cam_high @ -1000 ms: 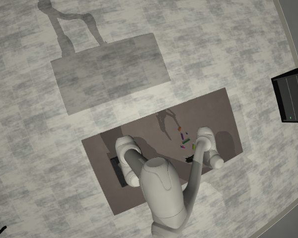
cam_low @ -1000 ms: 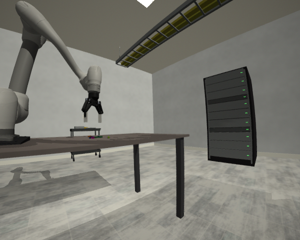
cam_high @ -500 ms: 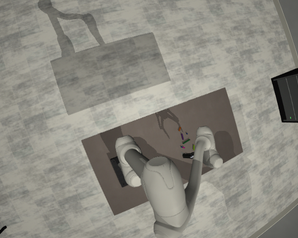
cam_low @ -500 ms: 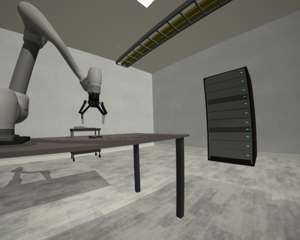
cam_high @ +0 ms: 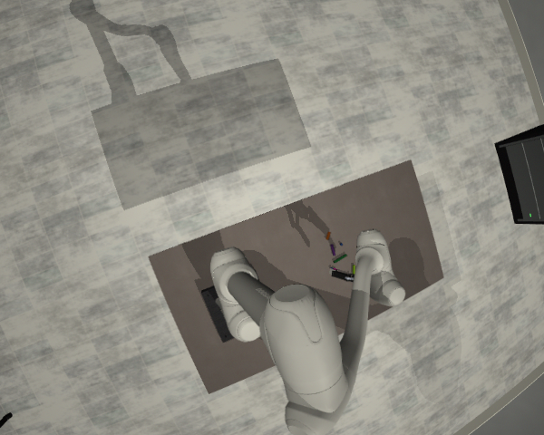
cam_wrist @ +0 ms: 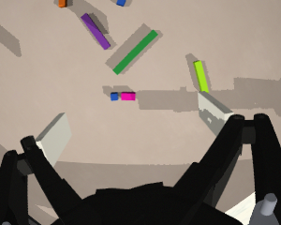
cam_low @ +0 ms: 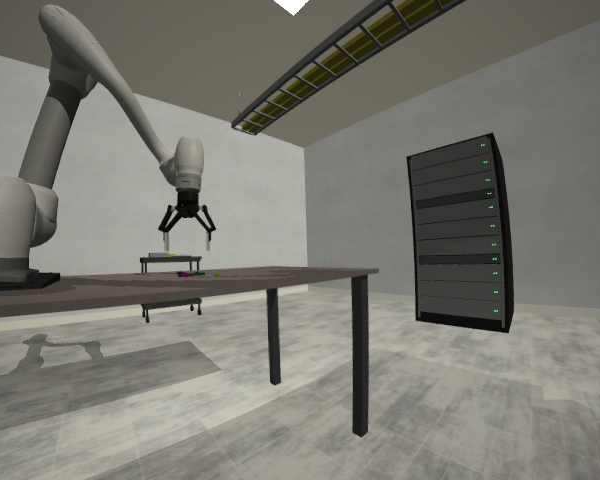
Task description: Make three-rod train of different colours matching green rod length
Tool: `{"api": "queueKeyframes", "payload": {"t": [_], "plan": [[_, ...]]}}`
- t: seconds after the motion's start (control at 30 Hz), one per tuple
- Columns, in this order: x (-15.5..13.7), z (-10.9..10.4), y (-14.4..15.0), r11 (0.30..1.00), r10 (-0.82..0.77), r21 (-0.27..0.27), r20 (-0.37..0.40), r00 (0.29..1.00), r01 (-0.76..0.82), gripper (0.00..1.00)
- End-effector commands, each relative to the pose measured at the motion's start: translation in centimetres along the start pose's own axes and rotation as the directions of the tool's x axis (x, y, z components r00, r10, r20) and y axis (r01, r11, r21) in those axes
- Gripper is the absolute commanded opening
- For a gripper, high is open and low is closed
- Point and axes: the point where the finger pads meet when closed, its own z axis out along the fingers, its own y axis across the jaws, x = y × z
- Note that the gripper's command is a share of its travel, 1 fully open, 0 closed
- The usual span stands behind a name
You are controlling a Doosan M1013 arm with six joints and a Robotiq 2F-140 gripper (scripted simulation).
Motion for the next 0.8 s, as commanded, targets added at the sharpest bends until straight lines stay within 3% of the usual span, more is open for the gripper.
{"api": "queueKeyframes", "payload": {"t": [0.0, 0.33, 0.4, 0.77], "plan": [[0.4, 0.5, -0.3, 0.986, 0.166, -0.004, 0.009, 0.986, -0.166, 1.00], [0.7, 1.3, -0.3, 0.851, 0.525, -0.007, 0.007, 0.851, -0.525, 1.00], [0.7, 1.3, -0.3, 0.851, 0.525, -0.007, 0.007, 0.851, -0.525, 1.00], [1.0, 2.1, -0.4, 0.540, 0.842, -0.009, 0.003, 0.540, -0.842, 1.00]]}}
